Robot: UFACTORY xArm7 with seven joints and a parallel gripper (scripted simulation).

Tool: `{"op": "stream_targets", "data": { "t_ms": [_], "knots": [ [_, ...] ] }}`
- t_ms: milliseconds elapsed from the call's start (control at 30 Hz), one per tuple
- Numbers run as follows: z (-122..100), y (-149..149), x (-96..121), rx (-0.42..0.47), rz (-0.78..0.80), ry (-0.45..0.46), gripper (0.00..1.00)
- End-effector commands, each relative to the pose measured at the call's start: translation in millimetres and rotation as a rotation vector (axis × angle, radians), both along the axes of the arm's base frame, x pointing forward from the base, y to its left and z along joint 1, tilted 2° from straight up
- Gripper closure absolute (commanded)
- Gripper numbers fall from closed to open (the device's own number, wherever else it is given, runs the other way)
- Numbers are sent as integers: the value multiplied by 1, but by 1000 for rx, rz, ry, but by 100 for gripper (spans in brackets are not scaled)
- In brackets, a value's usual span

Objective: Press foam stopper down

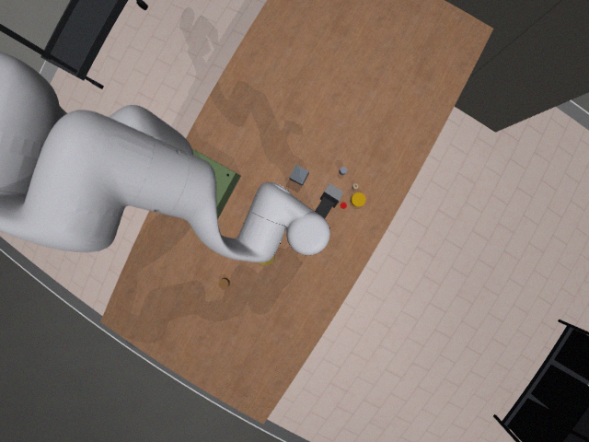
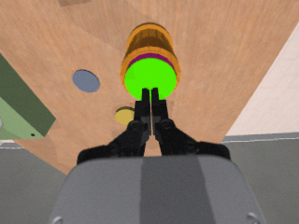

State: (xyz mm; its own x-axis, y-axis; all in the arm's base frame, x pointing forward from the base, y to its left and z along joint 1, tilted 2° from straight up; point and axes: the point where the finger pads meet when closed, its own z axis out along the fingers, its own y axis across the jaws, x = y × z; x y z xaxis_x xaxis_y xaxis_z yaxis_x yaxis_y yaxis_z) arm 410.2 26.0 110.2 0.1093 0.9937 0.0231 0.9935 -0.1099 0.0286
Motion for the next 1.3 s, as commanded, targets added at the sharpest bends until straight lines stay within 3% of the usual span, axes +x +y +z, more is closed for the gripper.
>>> {"op": "stream_targets", "data": {
  "t_ms": [0,400,1267],
  "knots": [
    [-3,0,2,0,0,-4,100],
    [-27,0,2,0,0,-4,100],
    [-29,1,3,-1,0,-4,100]
  ]
}}
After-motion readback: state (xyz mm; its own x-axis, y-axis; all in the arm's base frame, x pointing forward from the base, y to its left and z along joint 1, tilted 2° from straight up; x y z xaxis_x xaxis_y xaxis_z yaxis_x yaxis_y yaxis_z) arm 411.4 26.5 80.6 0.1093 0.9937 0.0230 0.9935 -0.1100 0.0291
